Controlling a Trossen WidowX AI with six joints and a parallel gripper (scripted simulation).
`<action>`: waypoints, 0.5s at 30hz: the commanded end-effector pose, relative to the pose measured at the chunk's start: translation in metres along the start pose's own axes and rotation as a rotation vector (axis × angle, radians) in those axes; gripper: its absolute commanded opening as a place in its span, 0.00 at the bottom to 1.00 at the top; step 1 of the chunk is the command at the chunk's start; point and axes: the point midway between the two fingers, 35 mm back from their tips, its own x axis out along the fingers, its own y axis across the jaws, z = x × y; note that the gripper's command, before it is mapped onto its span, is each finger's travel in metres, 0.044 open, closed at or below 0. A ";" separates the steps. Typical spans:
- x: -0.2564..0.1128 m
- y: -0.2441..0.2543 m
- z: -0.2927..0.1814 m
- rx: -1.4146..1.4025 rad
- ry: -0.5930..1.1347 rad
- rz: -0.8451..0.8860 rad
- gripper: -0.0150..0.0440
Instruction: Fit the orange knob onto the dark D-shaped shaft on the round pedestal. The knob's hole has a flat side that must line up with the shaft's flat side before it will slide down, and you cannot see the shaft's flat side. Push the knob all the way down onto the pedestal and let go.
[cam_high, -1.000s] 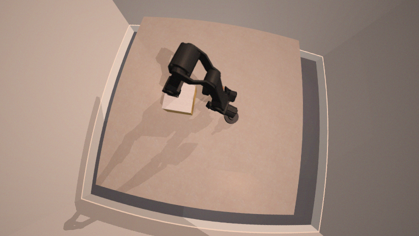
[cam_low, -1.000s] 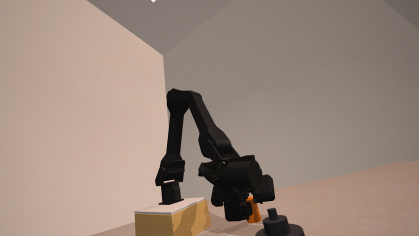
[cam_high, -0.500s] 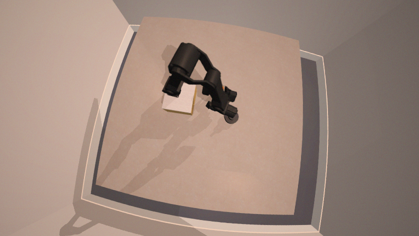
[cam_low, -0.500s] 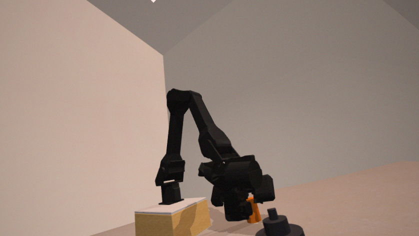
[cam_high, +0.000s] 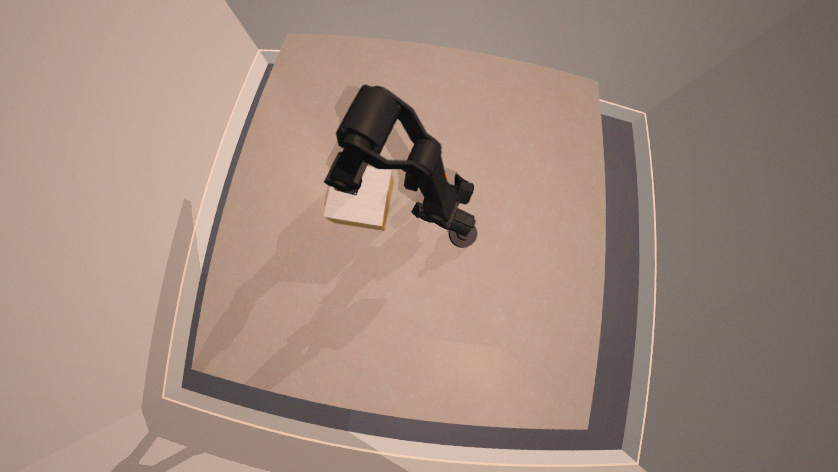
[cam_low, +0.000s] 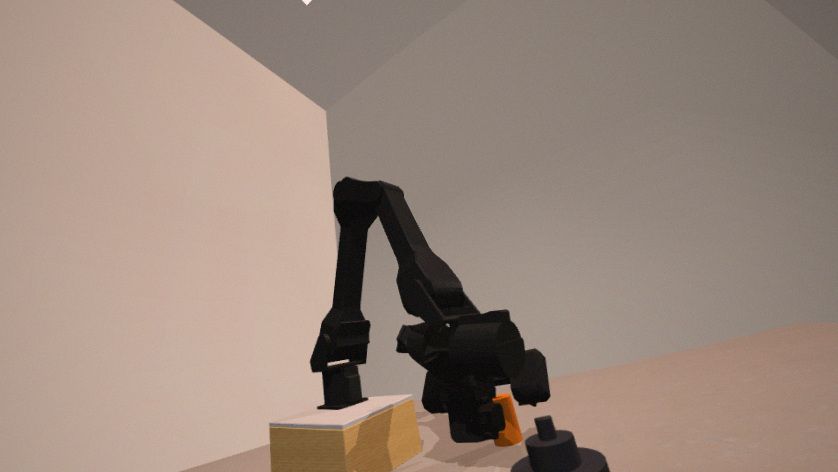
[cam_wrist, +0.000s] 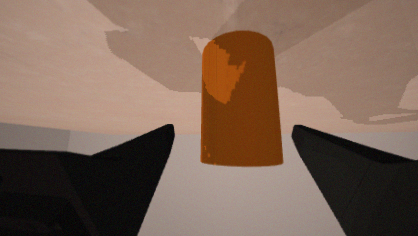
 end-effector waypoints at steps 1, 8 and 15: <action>0.000 0.000 0.000 0.000 0.001 0.000 1.00; -0.026 0.004 -0.038 -0.001 0.000 0.001 1.00; -0.045 0.000 -0.067 -0.001 0.000 0.001 1.00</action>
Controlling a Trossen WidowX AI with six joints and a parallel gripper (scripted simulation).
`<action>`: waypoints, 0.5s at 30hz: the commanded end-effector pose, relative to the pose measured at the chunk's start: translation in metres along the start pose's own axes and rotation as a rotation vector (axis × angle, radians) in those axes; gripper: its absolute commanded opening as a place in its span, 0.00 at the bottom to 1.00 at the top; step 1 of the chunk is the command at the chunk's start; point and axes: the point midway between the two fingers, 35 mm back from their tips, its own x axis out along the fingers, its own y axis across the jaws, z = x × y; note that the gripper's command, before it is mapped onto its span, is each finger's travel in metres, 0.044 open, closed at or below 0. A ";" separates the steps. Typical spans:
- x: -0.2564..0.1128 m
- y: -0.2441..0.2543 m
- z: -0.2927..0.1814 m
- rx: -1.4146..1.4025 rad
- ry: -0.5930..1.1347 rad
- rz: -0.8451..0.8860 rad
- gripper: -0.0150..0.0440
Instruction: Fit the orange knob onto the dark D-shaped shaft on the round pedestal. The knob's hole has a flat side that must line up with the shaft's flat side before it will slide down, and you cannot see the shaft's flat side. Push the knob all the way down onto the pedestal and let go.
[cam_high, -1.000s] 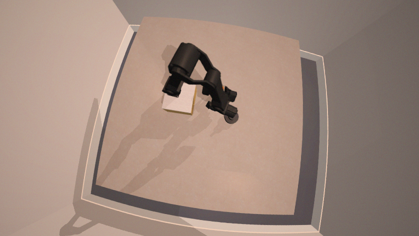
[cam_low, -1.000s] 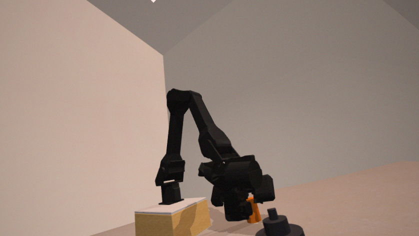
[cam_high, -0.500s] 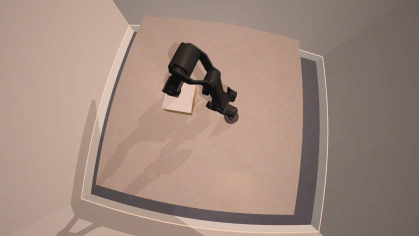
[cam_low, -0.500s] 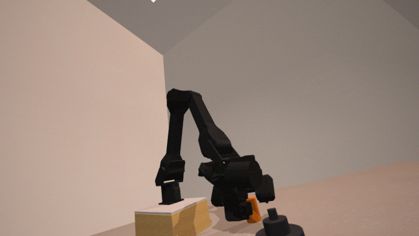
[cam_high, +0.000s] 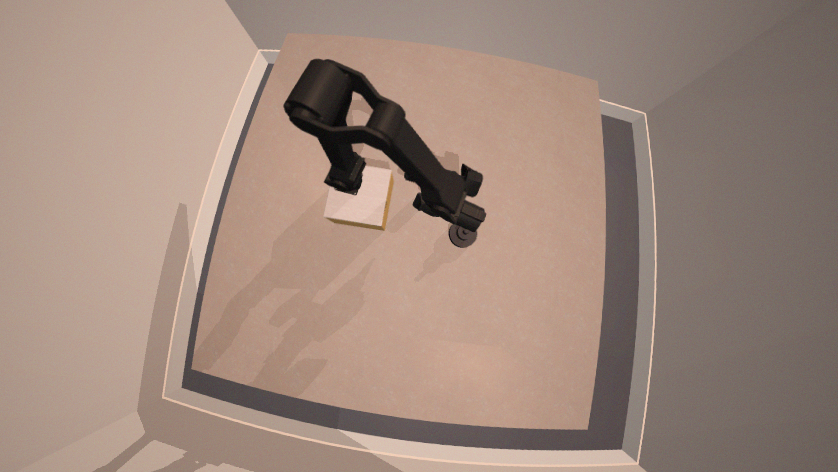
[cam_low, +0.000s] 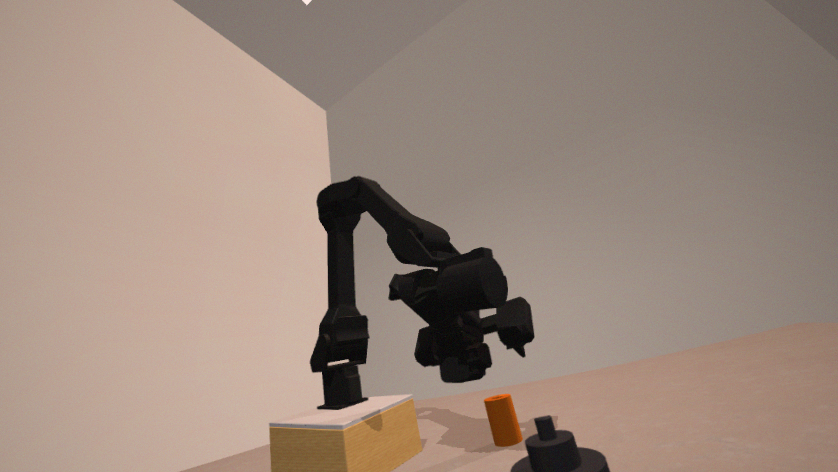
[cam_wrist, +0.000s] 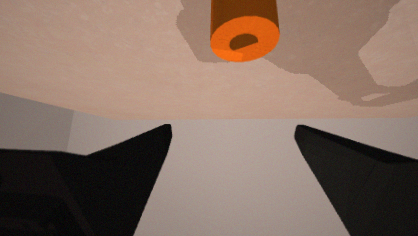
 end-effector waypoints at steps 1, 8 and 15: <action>-0.007 -0.003 -0.010 0.010 0.001 -0.003 1.00; 0.003 -0.011 -0.008 0.047 -0.314 -0.124 1.00; -0.013 -0.005 -0.025 0.012 -0.916 -0.034 1.00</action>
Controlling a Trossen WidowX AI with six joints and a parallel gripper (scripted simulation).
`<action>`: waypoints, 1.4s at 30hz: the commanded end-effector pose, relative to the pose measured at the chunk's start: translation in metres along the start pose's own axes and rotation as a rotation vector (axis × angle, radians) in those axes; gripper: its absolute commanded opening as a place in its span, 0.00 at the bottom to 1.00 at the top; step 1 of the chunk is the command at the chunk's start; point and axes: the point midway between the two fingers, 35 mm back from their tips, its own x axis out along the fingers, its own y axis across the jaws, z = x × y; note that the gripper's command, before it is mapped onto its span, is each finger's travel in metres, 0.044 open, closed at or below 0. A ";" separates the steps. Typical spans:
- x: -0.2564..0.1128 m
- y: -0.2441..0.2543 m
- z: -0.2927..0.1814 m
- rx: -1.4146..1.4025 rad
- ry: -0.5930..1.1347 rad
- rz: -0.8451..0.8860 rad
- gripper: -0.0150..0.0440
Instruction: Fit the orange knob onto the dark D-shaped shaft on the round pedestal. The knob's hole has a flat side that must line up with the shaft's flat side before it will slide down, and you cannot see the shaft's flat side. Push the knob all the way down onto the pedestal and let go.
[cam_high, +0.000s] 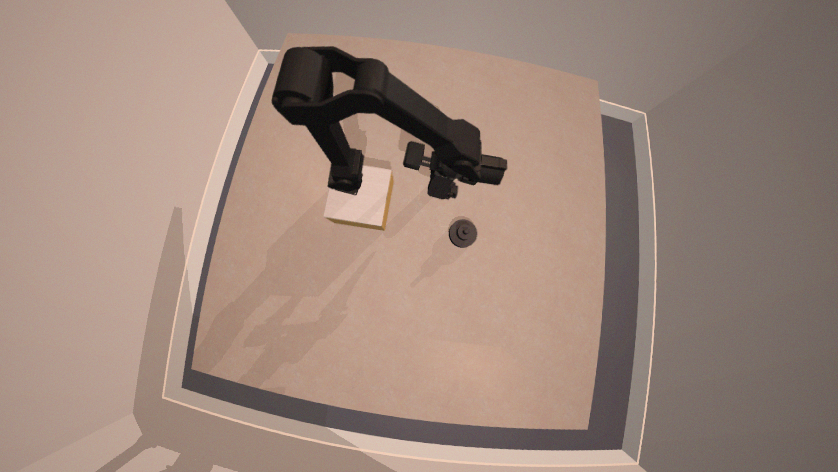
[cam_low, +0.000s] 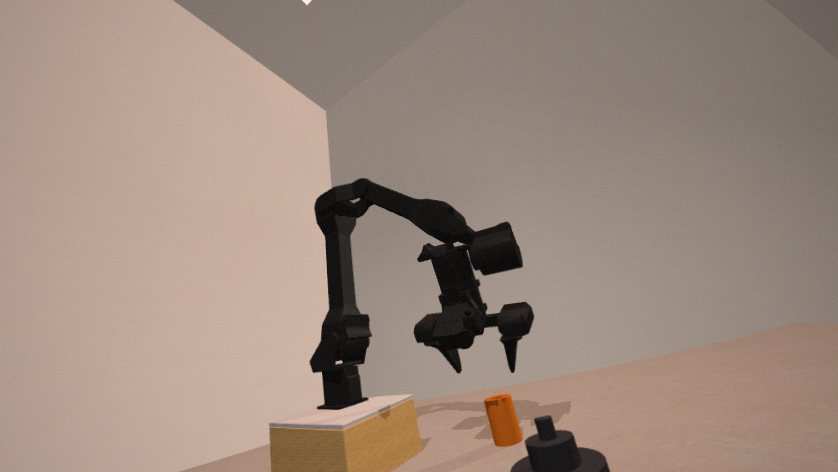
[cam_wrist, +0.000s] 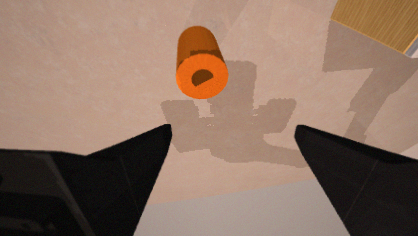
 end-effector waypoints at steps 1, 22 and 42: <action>-0.032 0.006 -0.010 0.023 -0.417 0.159 1.00; -0.033 0.007 -0.010 -0.213 -0.447 0.115 1.00; -0.030 0.007 -0.009 -1.504 -0.467 -0.201 1.00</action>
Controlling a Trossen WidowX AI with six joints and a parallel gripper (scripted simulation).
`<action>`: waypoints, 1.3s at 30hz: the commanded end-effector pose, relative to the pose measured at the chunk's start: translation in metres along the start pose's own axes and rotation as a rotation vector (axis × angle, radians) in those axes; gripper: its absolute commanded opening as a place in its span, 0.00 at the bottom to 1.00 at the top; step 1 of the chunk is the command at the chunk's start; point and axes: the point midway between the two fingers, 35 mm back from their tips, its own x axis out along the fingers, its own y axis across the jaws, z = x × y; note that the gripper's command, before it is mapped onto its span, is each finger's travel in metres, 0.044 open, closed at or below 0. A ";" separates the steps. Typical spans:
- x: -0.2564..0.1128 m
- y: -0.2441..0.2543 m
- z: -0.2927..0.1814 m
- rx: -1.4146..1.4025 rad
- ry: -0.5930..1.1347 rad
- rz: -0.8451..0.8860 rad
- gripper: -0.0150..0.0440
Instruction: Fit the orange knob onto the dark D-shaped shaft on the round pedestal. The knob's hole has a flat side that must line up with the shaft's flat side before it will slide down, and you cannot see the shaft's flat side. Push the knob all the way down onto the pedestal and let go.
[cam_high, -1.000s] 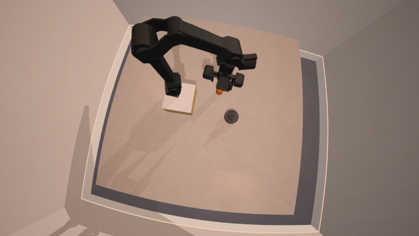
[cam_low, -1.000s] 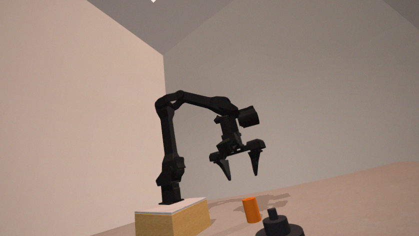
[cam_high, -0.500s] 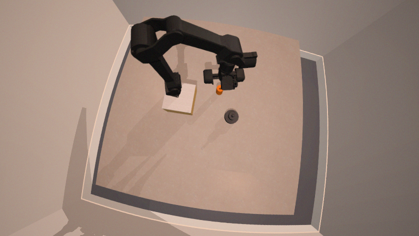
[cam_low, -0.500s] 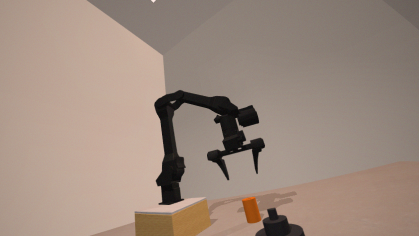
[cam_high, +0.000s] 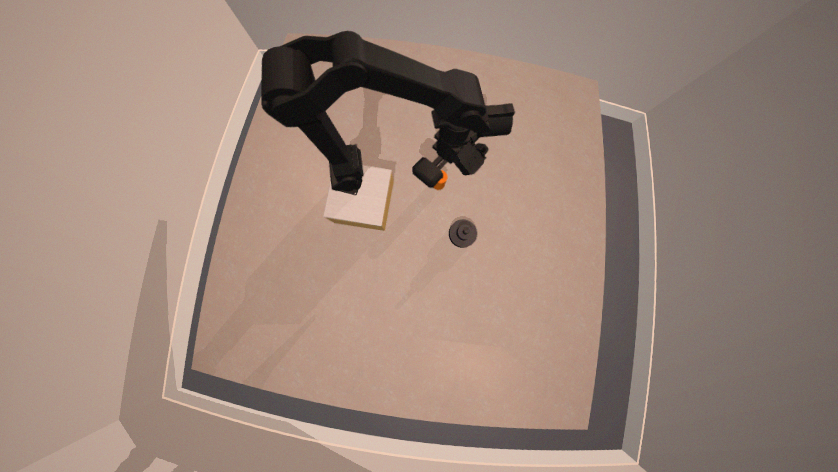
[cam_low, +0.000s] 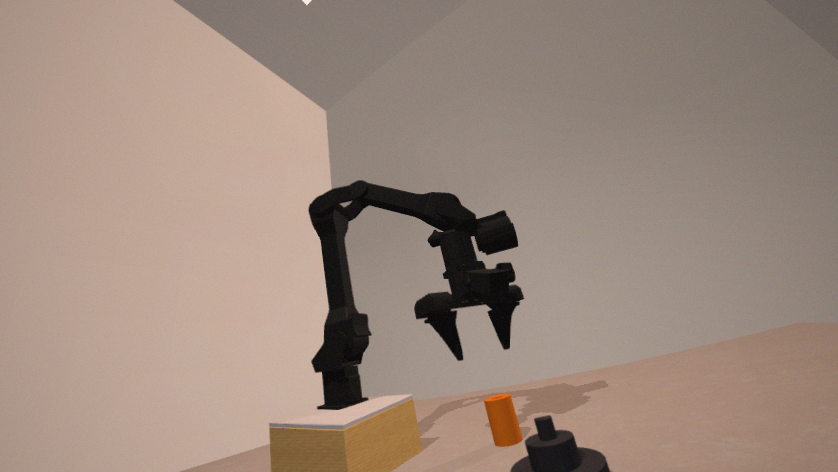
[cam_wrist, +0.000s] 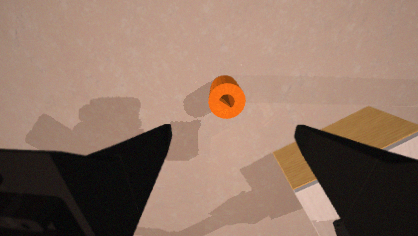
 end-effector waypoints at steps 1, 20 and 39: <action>0.000 0.000 0.001 -0.454 -0.008 0.001 1.00; 0.032 0.000 0.001 -0.454 -0.008 0.000 1.00; 0.058 0.001 0.002 -0.454 -0.008 0.000 1.00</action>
